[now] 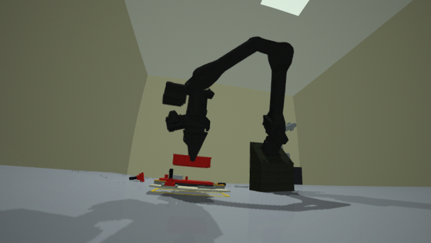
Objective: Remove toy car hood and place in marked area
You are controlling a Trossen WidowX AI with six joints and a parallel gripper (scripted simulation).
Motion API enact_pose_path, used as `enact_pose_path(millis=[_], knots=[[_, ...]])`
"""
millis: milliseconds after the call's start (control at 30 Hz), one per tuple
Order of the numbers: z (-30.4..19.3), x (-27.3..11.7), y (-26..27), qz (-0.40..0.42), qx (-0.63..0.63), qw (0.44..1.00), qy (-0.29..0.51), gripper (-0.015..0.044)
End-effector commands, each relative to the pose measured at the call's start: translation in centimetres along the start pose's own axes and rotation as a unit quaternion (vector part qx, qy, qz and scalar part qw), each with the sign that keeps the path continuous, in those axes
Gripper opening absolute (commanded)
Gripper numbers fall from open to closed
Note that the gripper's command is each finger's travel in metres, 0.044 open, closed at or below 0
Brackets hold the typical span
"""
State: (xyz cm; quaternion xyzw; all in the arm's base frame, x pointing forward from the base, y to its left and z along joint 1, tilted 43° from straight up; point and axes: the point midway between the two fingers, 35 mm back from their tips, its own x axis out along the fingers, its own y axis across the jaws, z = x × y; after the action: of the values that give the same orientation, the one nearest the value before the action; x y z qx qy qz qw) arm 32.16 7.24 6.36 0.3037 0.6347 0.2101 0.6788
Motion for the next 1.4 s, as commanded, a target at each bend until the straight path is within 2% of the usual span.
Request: enact_pose_path(millis=[0, 1367], knots=[[-0.1, 0.4, 0.0, 0.000, 0.002, 1.000, 0.002, 0.0000], [-0.2, 3.4, 0.1, 0.001, 0.002, 1.000, 0.002, 0.0000]])
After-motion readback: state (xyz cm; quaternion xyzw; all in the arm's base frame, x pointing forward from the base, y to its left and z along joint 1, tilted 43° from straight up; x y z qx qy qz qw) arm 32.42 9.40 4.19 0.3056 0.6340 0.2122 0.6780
